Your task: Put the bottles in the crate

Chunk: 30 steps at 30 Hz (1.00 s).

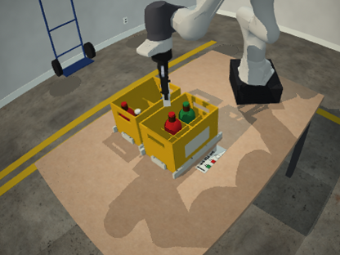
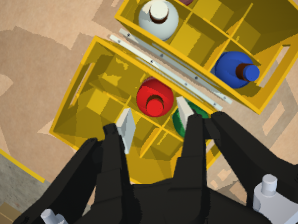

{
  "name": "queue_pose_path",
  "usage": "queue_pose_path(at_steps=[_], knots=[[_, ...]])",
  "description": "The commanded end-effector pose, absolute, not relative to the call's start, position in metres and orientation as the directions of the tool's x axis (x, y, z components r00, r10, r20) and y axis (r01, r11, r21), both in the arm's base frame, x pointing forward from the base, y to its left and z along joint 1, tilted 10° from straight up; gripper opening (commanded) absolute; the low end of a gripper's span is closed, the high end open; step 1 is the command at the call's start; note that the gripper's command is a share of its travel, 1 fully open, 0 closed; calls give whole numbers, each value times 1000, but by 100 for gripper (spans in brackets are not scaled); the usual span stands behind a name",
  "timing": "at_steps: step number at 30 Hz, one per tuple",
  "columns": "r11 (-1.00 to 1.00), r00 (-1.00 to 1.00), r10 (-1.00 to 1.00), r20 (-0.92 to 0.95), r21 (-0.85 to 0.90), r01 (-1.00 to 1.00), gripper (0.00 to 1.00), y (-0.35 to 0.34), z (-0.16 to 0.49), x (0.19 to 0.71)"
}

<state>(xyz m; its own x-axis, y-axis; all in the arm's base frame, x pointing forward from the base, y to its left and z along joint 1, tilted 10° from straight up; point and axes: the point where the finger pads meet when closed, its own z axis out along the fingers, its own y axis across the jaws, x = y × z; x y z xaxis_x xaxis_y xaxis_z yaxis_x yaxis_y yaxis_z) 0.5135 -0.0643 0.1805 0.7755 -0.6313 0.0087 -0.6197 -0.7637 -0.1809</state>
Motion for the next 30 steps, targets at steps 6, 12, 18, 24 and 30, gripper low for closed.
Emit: queue_pose_path(at_steps=[6, 12, 18, 24, 30], knots=[[-766, 778, -628, 7, -178, -617, 38, -100, 177, 527], [-766, 778, -628, 7, -178, -617, 38, -122, 175, 537], [-766, 778, -628, 7, -178, -617, 38, -149, 173, 550], [-766, 778, -628, 7, -178, -617, 38, -167, 172, 558], [-766, 778, -628, 7, -178, -617, 38, -194, 169, 571]])
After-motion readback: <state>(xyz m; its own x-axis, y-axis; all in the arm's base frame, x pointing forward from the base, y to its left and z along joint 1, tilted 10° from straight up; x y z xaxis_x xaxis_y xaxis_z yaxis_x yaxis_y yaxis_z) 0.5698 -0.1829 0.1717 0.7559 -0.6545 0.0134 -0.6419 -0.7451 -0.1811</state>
